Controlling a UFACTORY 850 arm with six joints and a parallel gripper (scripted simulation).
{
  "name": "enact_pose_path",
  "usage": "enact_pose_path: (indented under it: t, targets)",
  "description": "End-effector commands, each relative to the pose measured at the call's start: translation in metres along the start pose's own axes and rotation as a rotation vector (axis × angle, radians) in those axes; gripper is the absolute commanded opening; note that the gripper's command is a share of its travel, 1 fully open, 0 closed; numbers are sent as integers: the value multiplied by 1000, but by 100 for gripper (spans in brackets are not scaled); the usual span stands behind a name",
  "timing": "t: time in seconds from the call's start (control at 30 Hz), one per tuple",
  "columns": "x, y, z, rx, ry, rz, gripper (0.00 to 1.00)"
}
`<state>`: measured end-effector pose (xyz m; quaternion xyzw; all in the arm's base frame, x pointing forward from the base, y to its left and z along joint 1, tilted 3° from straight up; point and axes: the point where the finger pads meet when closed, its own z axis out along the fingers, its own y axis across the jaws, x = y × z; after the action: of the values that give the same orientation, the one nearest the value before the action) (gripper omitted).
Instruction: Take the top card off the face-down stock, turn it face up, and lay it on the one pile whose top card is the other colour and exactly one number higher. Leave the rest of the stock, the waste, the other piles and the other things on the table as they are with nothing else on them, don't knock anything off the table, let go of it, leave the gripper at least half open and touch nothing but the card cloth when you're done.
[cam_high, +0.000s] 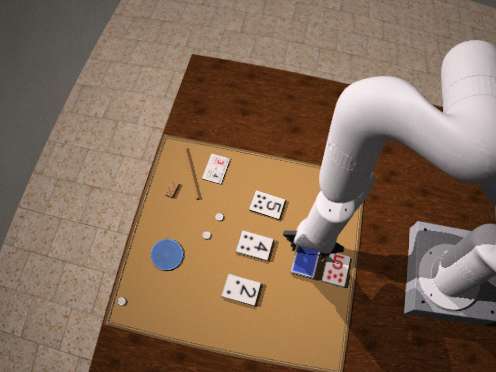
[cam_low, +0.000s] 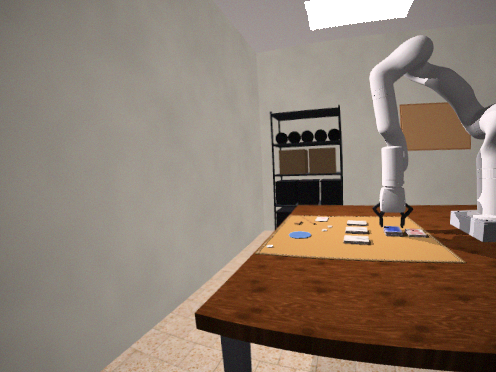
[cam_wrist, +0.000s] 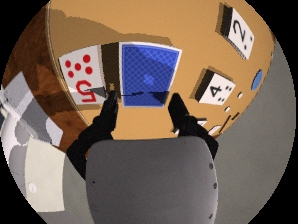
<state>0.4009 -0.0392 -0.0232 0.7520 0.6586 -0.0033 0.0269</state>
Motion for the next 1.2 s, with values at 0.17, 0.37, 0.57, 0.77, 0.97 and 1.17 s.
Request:
enact_pose_path:
  t: [0.17, 0.37, 0.57, 0.77, 0.97, 1.17]
  targets:
    - [0, 1, 0, -1, 0, 0, 74]
    - [0, 1, 0, -1, 0, 0, 74]
    - [0, 1, 0, -1, 0, 0, 74]
    - [0, 1, 0, -1, 0, 0, 74]
    - [0, 1, 0, -1, 0, 0, 73]
    - [0, 1, 0, -1, 0, 0, 73]
